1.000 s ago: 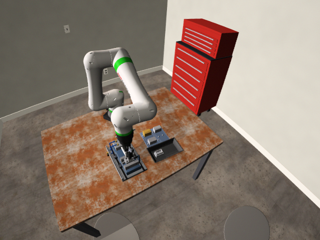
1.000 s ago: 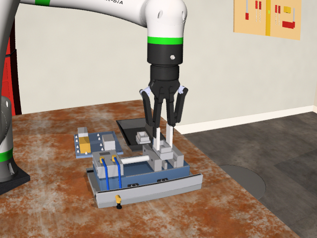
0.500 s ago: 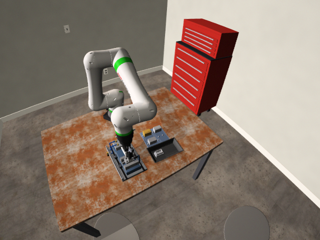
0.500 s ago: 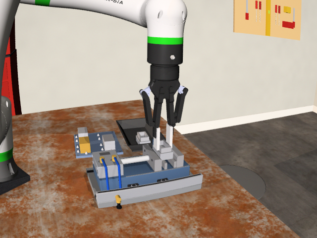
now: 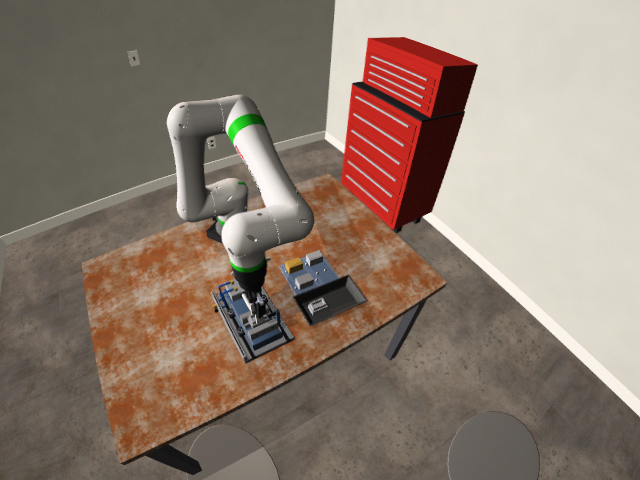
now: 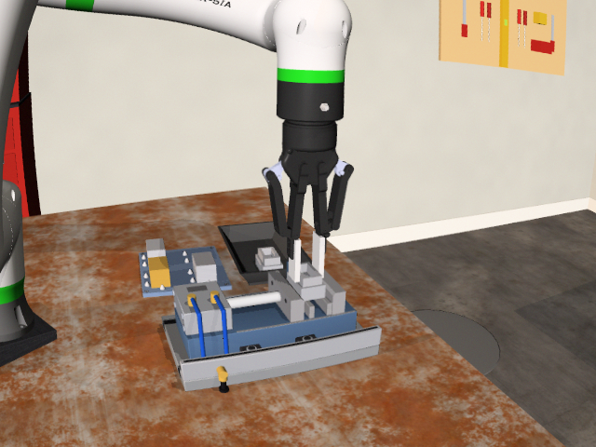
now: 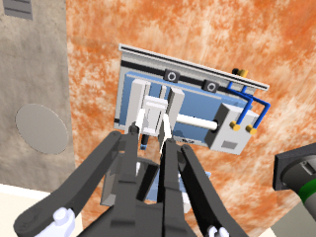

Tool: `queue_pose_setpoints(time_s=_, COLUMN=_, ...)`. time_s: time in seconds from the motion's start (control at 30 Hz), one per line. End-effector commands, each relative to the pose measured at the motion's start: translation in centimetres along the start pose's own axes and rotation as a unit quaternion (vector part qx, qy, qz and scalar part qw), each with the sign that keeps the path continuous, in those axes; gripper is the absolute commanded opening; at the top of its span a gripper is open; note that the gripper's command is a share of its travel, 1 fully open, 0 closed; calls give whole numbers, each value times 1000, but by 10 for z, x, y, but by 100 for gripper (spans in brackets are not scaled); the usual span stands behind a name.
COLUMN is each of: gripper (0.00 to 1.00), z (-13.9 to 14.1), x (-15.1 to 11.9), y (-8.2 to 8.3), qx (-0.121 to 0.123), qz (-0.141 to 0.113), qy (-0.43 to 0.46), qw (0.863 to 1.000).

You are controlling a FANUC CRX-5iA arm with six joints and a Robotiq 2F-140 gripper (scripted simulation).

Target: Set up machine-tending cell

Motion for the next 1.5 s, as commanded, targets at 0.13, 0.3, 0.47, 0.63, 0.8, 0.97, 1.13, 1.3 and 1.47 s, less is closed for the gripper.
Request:
queue_pose_setpoints(time_s=0.13, gripper=0, z=0, x=0, y=3, qx=0, qz=0, qy=0, qw=1000)
queue_pose_setpoints(time_s=0.3, gripper=0, z=0, x=0, y=9, qx=0, qz=0, qy=0, qw=1000)
queue_pose_setpoints(time_s=0.47, gripper=0, z=0, x=0, y=18, qx=0, qz=0, qy=0, qw=1000)
queue_pose_setpoints(time_s=0.63, gripper=0, z=0, x=0, y=24, qx=0, qz=0, qy=0, qw=1000)
queue_pose_setpoints(time_s=0.8, gripper=0, z=0, x=0, y=33, qx=0, qz=0, qy=0, qw=1000)
queue_pose_setpoints(time_s=0.97, gripper=0, z=0, x=0, y=40, qx=0, qz=0, qy=0, qw=1000)
queue_pose_setpoints(time_s=1.13, gripper=0, z=0, x=0, y=44, qx=0, qz=0, qy=0, qw=1000)
queue_pose_setpoints(time_s=1.3, gripper=0, z=0, x=0, y=45, qx=0, qz=0, qy=0, qw=1000)
queue_pose_setpoints(time_s=1.47, gripper=0, z=0, x=0, y=46, qx=0, qz=0, qy=0, qw=1000)
Point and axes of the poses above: the point where the finger pads meet when closed, its own y axis back along the fingers, its own z axis across the jaws, x = y × z, the point moved 10 cm from there along y, back along the fingers, and after that the axes turned 14 degrees about -y, right-handed, at the moved point
